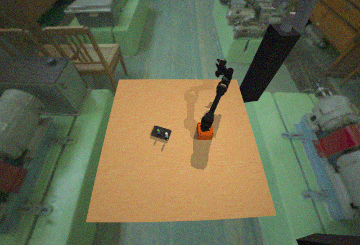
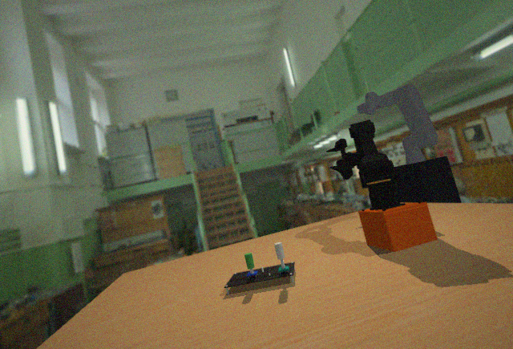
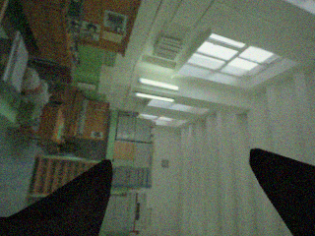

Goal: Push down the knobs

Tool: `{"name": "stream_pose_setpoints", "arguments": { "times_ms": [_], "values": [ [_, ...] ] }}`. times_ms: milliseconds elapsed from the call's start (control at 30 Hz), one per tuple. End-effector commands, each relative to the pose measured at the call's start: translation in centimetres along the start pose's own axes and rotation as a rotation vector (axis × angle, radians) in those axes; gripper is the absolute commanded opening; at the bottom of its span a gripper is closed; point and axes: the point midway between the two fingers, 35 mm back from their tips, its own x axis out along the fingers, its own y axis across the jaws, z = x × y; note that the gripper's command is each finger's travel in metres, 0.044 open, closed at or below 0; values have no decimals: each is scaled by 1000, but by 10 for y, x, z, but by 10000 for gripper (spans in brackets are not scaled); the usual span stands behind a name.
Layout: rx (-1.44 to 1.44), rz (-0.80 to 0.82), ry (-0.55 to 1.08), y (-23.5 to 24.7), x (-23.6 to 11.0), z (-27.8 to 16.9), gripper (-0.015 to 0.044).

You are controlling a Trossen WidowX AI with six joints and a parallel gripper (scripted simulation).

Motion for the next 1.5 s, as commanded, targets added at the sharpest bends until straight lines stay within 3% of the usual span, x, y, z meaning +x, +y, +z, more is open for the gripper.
{"name": "stream_pose_setpoints", "arguments": {
  "times_ms": [0, 467, 1033, 1467],
  "values": [
    [6, 0, -1, 0, 1, 1, 374],
    [435, 35, -123, -9, 87, 84, 6],
    [969, 236, -238, -27, 175, 232, 0],
    [1245, 453, -304, -33, 188, 343, 0]
  ]
}}
